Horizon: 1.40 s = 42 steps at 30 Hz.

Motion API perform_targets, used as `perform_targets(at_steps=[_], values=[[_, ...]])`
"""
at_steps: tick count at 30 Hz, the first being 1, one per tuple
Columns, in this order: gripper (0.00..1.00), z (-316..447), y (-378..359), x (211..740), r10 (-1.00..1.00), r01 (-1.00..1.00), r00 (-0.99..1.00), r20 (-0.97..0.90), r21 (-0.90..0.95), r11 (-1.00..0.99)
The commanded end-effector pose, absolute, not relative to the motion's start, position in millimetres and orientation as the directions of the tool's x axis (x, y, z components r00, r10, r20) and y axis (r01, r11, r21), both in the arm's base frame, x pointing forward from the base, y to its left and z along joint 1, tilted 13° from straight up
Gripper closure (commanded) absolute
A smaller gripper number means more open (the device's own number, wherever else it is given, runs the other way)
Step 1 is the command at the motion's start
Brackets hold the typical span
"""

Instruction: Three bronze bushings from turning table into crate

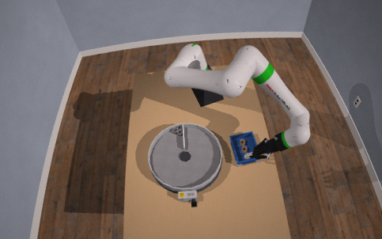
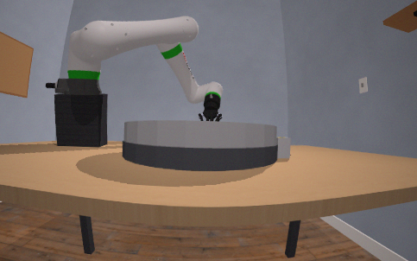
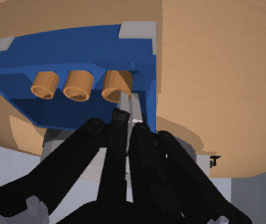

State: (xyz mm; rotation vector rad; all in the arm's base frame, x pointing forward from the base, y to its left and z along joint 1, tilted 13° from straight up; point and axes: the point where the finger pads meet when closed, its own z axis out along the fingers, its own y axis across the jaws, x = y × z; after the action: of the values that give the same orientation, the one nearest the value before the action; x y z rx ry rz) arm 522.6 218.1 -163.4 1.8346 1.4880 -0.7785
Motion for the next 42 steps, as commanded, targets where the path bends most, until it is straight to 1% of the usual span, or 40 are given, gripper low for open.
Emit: perform_targets(at_steps=[1, 30, 31, 42], values=[[1.00, -163.3, 218.3, 522.7, 0.601, 0.982, 0.183, -0.778, 0.114, -0.151], [1.00, -163.3, 218.3, 522.7, 0.601, 0.982, 0.183, -0.778, 0.114, -0.151], [0.93, -163.3, 218.3, 522.7, 0.601, 0.982, 0.183, -0.778, 0.114, -0.151], [0.93, -163.3, 218.3, 522.7, 0.601, 0.982, 0.183, -0.778, 0.114, -0.151]])
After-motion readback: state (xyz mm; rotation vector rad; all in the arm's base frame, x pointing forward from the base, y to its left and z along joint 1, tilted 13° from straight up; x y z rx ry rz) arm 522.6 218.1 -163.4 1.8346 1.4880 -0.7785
